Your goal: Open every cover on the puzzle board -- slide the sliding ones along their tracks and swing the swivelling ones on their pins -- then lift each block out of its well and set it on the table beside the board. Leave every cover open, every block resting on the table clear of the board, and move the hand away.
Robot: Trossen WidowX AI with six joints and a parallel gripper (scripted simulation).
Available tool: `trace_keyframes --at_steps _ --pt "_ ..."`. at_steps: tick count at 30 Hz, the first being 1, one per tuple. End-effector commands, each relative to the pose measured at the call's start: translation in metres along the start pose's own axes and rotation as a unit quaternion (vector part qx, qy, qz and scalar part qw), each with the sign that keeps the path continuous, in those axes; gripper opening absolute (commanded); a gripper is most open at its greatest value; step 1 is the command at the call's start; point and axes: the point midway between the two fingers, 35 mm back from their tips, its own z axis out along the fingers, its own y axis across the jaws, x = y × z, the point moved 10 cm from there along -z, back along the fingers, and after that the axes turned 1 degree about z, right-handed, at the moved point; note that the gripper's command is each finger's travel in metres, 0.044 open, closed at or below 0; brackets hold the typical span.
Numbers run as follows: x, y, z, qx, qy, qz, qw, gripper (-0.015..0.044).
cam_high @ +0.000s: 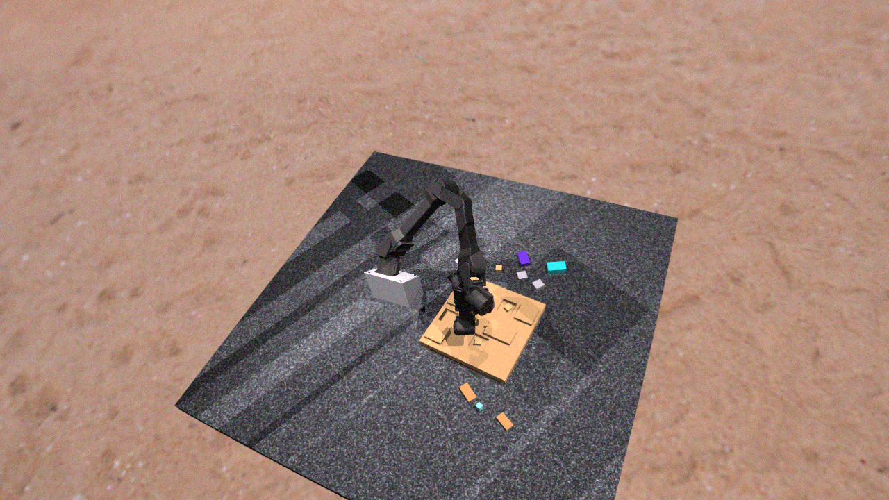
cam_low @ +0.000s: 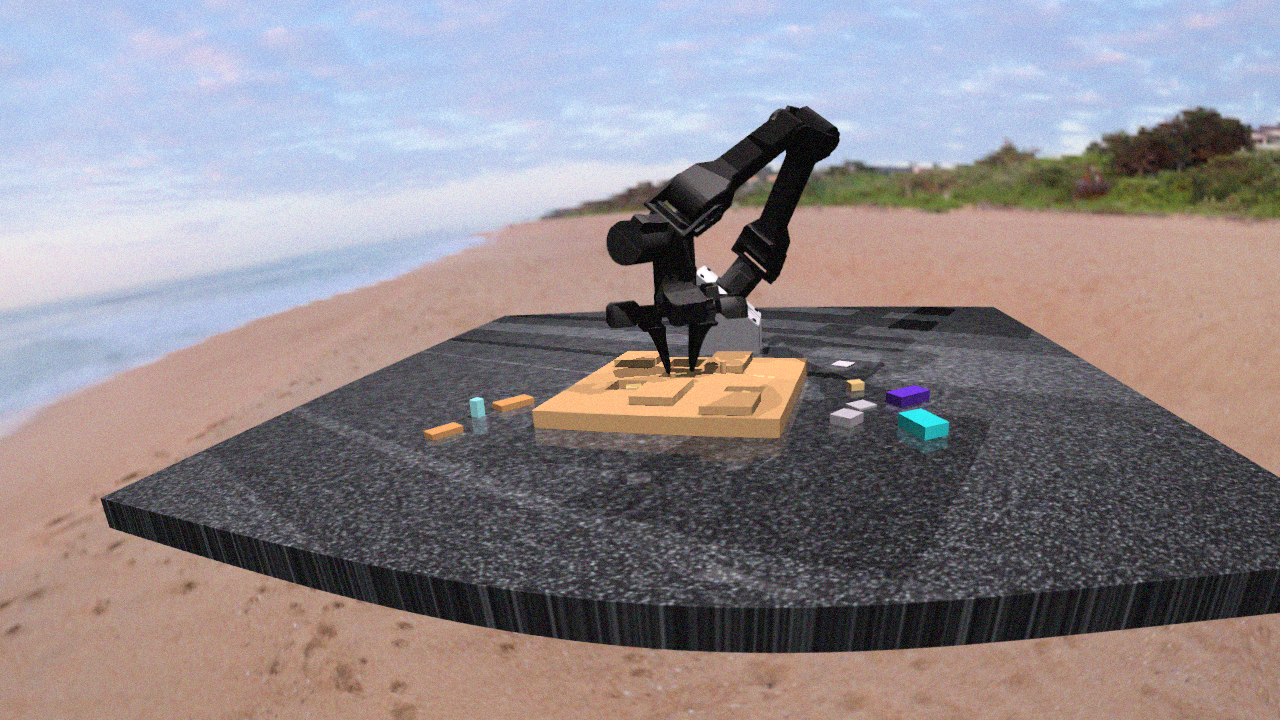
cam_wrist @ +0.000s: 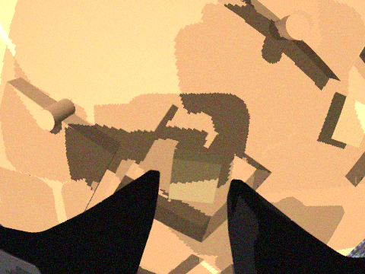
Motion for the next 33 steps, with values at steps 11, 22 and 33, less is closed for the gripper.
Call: trace_keyframes --at_steps 11,22,33 --pt "0.0 0.0 0.008 0.0 0.0 -0.001 1.0 0.0137" --pt "0.0 0.0 0.008 0.0 0.0 -0.001 1.0 0.008" --pt "-0.001 -0.001 -0.004 0.0 0.0 0.001 1.0 0.008"
